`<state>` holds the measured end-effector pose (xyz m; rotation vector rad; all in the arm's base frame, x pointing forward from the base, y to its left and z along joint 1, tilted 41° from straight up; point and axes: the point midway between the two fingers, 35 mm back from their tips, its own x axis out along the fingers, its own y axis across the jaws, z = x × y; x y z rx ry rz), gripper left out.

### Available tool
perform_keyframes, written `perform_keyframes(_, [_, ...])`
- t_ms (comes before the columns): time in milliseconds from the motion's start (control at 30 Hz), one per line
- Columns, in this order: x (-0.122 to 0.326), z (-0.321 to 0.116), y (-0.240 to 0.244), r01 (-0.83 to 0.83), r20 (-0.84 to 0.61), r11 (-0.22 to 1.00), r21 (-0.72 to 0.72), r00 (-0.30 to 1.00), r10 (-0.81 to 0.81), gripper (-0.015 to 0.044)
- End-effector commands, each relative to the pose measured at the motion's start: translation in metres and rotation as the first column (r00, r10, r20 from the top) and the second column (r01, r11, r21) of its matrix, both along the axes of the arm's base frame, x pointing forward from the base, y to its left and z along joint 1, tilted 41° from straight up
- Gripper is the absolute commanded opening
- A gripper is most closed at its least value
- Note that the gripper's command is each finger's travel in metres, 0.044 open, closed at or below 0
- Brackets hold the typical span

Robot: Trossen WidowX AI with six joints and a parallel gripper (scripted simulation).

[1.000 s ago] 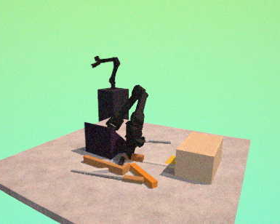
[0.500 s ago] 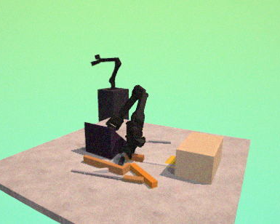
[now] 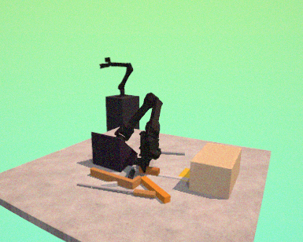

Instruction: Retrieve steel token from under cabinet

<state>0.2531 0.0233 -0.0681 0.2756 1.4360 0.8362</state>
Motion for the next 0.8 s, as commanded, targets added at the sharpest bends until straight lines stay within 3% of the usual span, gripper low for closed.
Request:
perform_keyframes(0, [0.007,0.001,0.002,0.001,0.000,1.000,-0.001,1.000,-0.001,0.0000])
perform_keyframes(767, [0.036,0.006,0.011,0.002,0.001,1.000,0.001,1.000,-0.002,0.0000])
